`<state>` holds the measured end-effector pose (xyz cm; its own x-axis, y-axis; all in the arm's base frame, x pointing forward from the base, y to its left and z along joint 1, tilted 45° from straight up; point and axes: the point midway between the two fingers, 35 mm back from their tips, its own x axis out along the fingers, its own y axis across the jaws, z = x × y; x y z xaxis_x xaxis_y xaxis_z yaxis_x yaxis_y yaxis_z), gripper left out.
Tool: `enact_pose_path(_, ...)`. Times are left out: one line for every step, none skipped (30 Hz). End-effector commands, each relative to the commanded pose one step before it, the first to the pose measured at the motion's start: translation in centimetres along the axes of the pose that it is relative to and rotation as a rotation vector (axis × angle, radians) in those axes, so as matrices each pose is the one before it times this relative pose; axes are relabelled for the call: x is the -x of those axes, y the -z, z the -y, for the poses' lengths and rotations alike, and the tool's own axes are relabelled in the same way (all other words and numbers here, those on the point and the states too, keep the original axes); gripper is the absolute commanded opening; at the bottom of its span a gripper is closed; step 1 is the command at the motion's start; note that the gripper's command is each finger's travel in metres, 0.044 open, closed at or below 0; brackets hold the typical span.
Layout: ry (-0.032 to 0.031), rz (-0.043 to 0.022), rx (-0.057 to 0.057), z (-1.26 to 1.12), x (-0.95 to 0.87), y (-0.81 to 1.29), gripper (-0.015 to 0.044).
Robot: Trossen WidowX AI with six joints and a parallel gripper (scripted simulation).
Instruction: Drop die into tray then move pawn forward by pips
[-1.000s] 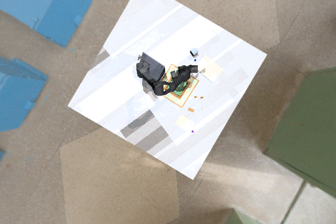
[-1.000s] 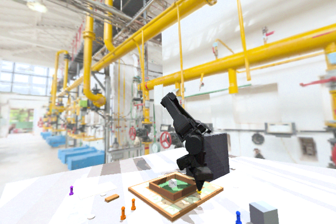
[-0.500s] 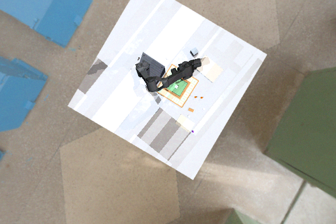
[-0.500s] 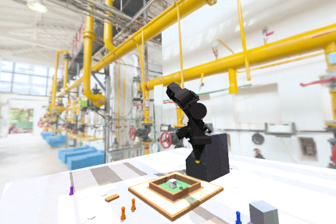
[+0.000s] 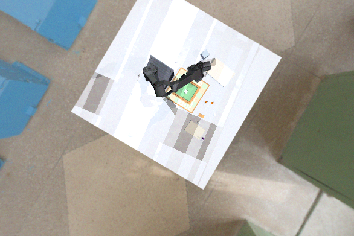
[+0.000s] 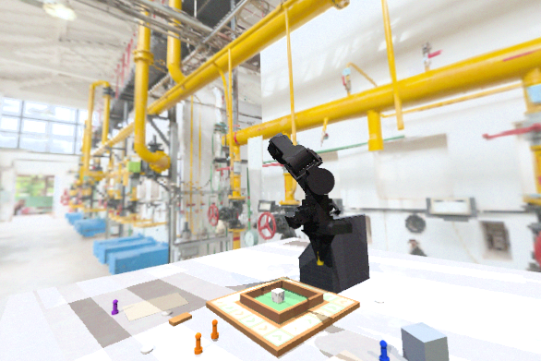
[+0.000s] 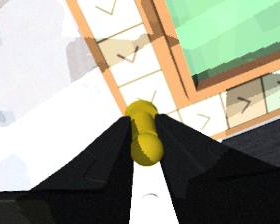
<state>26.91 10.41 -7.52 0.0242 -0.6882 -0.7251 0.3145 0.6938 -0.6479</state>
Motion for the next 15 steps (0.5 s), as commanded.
enact_pose_path(0.00745, -0.00452, 0.1192, 0.161, -0.83, 0.511, 0.0)
enact_pose_path(0.00003, 0.0, 0.0335, -0.001, -0.172, 0.084, 0.0)
enact_pose_path(0.00004, 0.0, 0.0335, -0.002, -0.171, 0.085, 0.0)
enact_pose_path(0.00004, -0.00001, 0.0335, -0.004, -0.171, 0.085, 0.0)
enact_pose_path(0.00004, -0.00001, 0.0335, -0.006, -0.17, 0.086, 0.0)
enact_pose_path(0.00004, -0.00001, 0.0335, -0.008, -0.17, 0.086, 0.0)
enact_pose_path(0.00004, -0.00001, 0.0335, -0.009, -0.169, 0.087, 0.0)
enact_pose_path(0.00004, -0.00001, 0.0335, -0.011, -0.168, 0.088, 0.0)
enact_pose_path(0.00005, -0.00002, 0.0335, -0.013, -0.168, 0.088, 0.0)
enact_pose_path(0.00005, -0.00002, 0.0335, -0.015, -0.167, 0.089, 0.0)
enact_pose_path(0.00005, -0.00002, 0.0335, -0.017, -0.167, 0.089, 0.0)
enact_pose_path(0.00005, -0.00002, 0.0335, -0.019, -0.166, 0.089, 0.0)
enact_pose_path(0.00005, -0.00003, 0.0335, -0.021, -0.165, 0.09, 0.0)
enact_pose_path(0.00005, -0.00003, 0.0335, -0.024, -0.165, 0.09, 0.0)
enact_pose_path(0.00005, -0.00003, 0.0335, -0.026, -0.164, 0.09, 0.0)
